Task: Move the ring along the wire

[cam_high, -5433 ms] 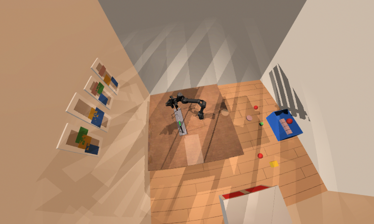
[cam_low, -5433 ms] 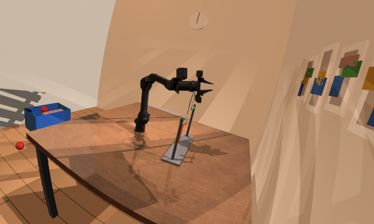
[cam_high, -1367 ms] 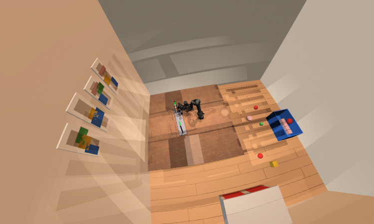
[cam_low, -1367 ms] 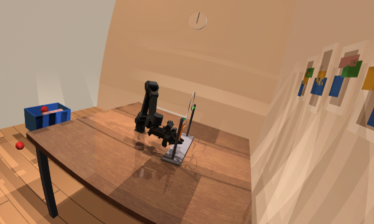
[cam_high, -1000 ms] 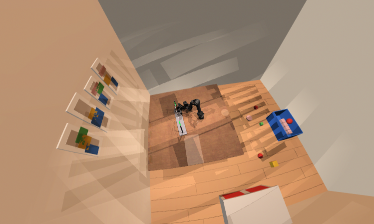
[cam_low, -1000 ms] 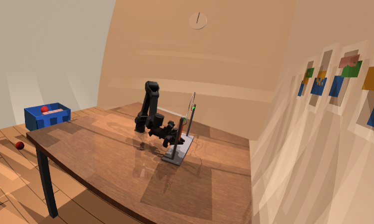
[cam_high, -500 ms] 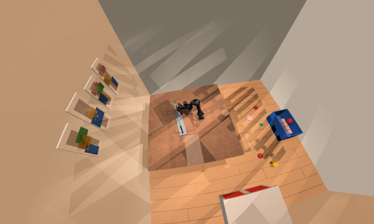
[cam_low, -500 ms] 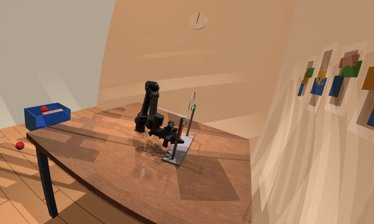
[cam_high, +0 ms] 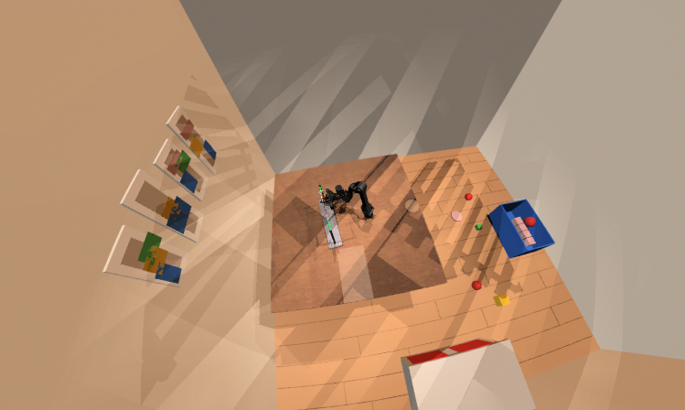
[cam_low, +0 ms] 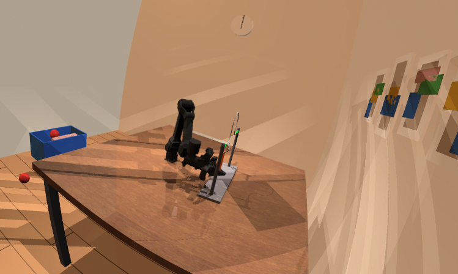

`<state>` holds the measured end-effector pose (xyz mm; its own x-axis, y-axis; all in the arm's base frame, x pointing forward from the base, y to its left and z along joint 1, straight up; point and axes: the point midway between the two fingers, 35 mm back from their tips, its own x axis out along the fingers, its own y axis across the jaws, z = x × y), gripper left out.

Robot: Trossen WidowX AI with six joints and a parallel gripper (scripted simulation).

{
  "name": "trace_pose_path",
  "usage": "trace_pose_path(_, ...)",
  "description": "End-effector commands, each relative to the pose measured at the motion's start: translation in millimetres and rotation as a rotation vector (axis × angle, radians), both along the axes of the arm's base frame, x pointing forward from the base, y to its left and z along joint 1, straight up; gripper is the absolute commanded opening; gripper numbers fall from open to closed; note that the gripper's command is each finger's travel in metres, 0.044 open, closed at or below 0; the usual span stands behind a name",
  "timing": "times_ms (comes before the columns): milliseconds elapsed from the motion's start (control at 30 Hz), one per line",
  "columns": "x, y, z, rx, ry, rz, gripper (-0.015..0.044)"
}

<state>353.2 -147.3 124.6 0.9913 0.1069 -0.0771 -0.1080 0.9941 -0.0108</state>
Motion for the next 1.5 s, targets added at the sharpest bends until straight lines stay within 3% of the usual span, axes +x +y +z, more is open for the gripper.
trace_pose_path(0,0,0,8,-0.007,-0.007,-0.001,-0.015)
trace_pose_path(1467,-2,19,11,-0.002,-0.008,0.0,-0.015)
